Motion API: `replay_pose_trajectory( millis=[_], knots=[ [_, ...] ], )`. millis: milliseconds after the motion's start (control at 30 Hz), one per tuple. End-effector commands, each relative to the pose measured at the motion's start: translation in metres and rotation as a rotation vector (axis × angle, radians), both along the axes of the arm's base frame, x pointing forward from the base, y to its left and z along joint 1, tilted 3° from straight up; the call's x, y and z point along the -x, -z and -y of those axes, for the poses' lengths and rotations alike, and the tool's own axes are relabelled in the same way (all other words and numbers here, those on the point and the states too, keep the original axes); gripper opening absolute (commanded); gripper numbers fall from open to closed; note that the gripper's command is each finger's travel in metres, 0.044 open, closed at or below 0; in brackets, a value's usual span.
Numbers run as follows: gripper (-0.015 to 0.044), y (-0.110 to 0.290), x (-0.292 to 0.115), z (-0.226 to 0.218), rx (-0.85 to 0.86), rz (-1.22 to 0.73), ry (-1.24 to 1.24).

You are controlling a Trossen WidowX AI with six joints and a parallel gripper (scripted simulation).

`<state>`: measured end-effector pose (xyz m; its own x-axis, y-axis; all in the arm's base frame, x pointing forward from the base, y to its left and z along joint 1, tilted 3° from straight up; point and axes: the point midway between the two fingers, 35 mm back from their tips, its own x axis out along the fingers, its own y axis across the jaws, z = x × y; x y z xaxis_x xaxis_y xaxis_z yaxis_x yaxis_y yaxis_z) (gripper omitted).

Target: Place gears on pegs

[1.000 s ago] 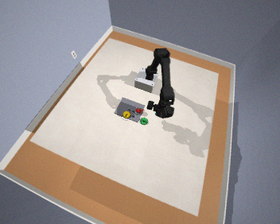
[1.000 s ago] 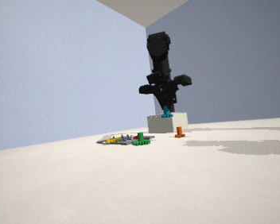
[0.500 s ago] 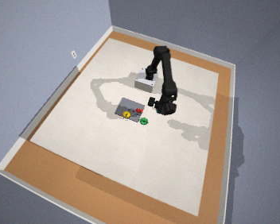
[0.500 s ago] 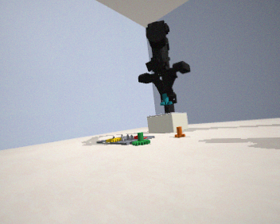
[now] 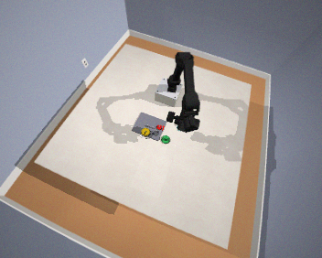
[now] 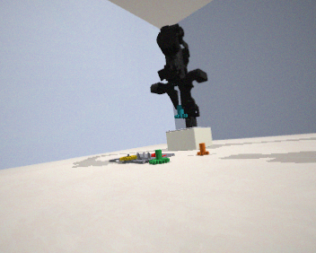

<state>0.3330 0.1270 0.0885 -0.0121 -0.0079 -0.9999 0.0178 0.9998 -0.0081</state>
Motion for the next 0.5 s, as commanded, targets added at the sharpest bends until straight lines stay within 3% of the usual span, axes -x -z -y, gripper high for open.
replay_pose_trajectory(
  millis=[0, 467],
  knots=[
    [0.0000, 0.006, -0.003, 0.009, -0.001, -0.002, -0.002],
    [0.0000, 0.024, -0.012, 0.045, 0.003, -0.001, -0.002]
  ],
)
